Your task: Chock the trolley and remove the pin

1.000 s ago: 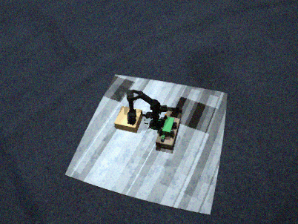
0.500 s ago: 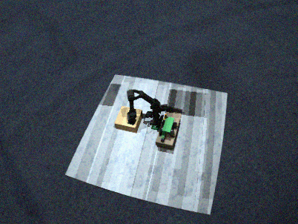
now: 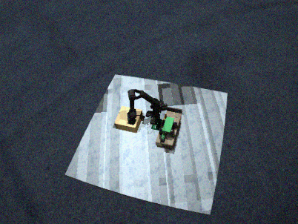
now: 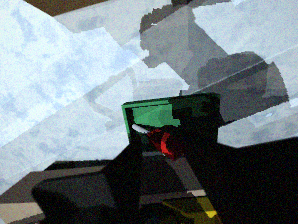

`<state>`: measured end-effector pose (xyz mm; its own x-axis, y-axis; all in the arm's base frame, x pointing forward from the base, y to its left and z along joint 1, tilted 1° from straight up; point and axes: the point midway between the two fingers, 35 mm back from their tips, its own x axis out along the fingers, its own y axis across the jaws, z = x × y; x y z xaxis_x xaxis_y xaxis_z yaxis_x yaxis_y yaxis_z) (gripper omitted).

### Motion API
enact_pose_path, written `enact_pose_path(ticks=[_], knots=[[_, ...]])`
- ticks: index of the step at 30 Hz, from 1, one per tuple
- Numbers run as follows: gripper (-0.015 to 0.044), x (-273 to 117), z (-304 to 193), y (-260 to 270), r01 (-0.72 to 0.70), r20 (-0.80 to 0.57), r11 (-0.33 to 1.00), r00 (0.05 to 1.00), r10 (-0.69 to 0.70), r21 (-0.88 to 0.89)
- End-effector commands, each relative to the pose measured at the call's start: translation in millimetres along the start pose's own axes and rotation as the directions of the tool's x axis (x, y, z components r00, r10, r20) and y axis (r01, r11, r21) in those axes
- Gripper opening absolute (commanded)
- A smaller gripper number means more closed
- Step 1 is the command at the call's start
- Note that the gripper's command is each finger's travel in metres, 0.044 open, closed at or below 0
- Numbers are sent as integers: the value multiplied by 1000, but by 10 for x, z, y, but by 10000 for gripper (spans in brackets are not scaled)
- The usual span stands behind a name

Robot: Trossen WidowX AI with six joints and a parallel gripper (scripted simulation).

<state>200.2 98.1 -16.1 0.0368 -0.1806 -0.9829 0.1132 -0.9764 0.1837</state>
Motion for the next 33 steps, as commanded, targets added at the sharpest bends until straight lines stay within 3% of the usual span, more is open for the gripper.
enact_pose_path(ticks=[1, 33], knots=[[190, 9, -5, -27, 2, -1, 1000, 1000, -2, 6], [190, 84, -9, -181, 3, -1, 1000, 1000, -3, 6]])
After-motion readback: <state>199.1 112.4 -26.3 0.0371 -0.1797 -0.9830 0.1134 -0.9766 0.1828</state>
